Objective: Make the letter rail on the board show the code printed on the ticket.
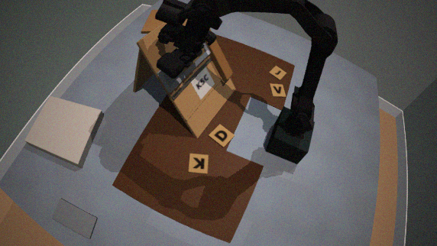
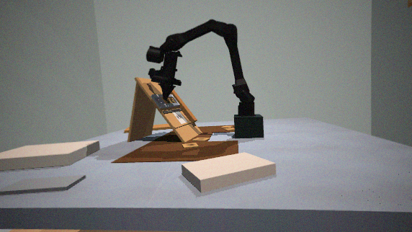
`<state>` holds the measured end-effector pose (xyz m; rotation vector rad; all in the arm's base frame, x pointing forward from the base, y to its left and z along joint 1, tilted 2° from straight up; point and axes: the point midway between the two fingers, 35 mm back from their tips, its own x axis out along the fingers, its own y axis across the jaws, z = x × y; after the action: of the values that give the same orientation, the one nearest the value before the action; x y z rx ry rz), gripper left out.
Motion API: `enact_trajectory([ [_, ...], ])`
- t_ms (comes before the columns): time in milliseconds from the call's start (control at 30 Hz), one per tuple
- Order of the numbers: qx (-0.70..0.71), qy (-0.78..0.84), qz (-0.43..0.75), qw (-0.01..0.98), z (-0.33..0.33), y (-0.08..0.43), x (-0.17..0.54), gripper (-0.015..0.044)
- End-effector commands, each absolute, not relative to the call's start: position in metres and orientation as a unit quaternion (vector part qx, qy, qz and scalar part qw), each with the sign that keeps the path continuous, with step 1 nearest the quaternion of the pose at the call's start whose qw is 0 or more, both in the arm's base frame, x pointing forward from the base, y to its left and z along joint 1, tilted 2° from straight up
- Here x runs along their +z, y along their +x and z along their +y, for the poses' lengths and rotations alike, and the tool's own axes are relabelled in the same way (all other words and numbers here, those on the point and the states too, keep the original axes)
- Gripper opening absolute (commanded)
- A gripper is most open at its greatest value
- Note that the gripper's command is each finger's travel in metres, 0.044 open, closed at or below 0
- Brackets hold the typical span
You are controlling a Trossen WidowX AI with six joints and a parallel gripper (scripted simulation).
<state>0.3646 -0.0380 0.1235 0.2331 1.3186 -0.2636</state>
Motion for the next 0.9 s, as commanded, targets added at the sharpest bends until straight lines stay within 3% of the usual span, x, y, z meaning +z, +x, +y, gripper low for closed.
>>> enact_trajectory([
  [0, -0.124, 0.108, 0.611, 0.775, -0.036, 0.359, 0.126, 0.0000],
  [433, -0.124, 0.108, 0.611, 0.774, -0.032, 0.345, 0.135, 0.0000],
  [867, 0.186, -0.225, 0.486, 0.824, -0.055, 0.281, 0.211, 0.0341],
])
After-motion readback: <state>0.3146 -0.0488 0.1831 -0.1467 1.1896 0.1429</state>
